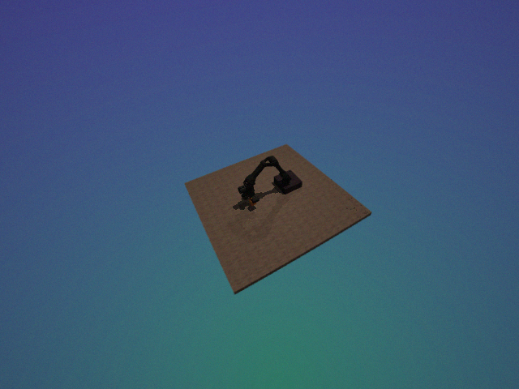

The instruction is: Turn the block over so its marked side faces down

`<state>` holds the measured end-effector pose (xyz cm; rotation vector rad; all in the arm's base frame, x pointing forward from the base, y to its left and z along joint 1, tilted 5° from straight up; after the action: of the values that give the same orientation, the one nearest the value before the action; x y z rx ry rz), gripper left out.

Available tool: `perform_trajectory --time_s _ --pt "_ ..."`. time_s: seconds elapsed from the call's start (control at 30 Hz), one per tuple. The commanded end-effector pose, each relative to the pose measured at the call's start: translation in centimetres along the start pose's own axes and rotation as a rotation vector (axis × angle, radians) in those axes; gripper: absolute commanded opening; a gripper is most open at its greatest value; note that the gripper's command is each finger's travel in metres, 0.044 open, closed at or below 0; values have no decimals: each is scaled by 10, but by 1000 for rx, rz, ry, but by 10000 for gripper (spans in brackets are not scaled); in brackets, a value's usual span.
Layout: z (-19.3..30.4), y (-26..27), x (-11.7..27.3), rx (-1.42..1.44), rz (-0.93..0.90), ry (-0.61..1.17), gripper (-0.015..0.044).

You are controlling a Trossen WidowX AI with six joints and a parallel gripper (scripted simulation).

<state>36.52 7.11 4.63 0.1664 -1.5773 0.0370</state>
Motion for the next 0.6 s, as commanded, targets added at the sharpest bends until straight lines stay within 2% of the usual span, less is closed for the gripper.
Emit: perform_trajectory --time_s 0.0,0.2,0.33,0.57 --pt "0 0 -1 -3 0 1 143" --pt "0 0 -1 -3 0 1 103" --pt "0 0 18 -3 0 1 0" --pt "0 0 29 -3 0 -2 0"
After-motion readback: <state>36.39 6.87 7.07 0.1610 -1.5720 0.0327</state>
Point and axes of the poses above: the point midway between the two fingers, 35 mm back from their tips, its own x axis back along the fingers, its own y axis across the jaws, z = x × y, the point moved 5 cm from there along x, back along the fingers, and after that the axes turned 4 degrees about -x, right-handed, at the moved point
